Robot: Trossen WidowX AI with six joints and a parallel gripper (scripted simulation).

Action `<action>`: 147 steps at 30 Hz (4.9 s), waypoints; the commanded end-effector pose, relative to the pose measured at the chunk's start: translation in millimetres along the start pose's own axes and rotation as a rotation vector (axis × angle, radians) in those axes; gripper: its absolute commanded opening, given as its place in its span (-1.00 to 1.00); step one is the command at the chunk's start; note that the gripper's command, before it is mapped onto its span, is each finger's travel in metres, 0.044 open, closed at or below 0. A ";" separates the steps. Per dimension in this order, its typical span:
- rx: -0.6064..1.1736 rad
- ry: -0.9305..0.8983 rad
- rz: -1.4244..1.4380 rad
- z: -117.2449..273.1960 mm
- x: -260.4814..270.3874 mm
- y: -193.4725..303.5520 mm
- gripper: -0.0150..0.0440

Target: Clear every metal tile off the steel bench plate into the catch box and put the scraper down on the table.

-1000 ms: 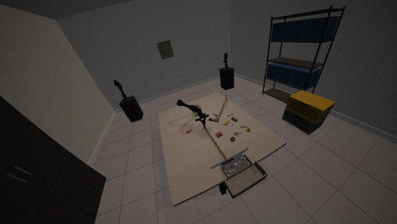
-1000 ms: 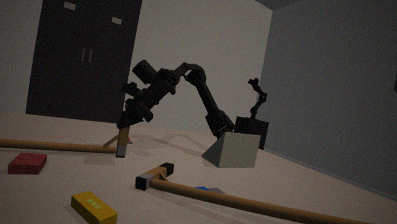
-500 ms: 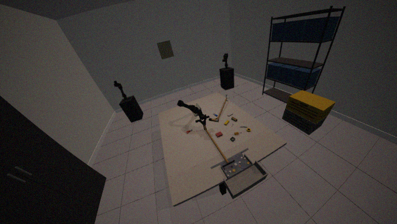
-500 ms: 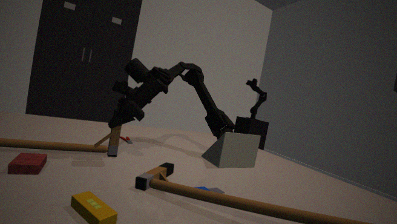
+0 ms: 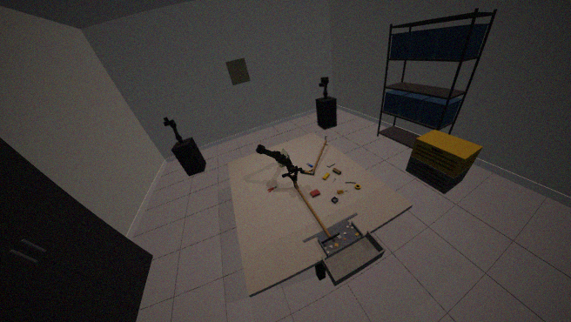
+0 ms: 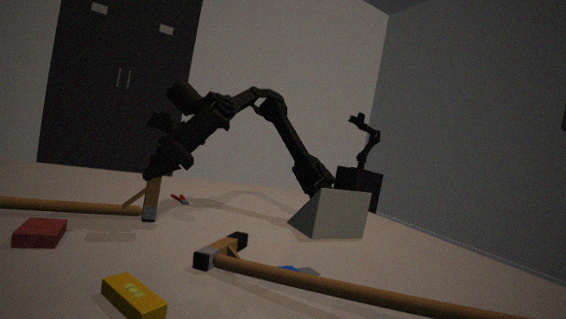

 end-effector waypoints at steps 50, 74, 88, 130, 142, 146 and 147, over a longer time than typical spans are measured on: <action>-0.014 -0.003 -0.002 -51.1 5.9 -67.6 -0.49; -0.009 0.000 -0.003 -49.0 6.0 -62.3 -0.49; -0.009 -0.002 -0.003 -33.3 4.5 -51.3 -0.49; -0.010 -0.006 -0.001 13.7 -2.9 -7.9 -0.49; -0.011 -0.007 0.000 25.8 -5.0 6.6 -0.49; -0.011 -0.007 0.000 29.7 -5.7 11.6 -0.49; -0.011 -0.007 0.000 30.7 -5.9 12.9 -0.49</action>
Point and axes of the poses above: the point midway between the two fingers, 35 mm back from their tips, its own z axis back along the fingers, its own x axis across the jaws, y = z × x, the point moved 5 cm from there along z, back along the fingers, and after that the axes turned 6 degrees about -z, right-handed, at the moved point
